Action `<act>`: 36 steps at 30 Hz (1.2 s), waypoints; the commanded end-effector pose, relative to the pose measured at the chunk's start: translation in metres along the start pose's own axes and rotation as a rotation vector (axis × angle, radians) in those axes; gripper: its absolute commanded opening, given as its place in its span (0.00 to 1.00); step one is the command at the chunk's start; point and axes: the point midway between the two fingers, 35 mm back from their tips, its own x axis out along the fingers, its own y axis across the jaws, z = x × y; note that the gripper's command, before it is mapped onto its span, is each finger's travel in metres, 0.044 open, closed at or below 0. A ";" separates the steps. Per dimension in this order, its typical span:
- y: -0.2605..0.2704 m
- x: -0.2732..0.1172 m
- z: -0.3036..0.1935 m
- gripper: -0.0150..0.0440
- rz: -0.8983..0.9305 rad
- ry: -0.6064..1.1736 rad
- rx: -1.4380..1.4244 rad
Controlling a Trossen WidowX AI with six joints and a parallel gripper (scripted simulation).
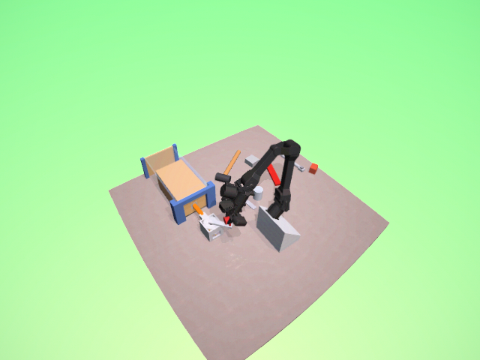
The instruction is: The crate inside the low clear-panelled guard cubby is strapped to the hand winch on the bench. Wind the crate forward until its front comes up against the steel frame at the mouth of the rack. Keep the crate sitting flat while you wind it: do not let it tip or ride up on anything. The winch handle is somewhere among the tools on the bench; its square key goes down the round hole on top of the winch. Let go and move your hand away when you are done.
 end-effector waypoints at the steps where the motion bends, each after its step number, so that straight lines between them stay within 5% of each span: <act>1: -0.014 -0.001 -0.011 0.25 -0.034 0.023 0.009; 18: -0.021 -0.005 -0.011 0.25 -0.002 0.006 0.004; 36: -0.022 -0.005 -0.011 1.00 -0.002 0.006 0.005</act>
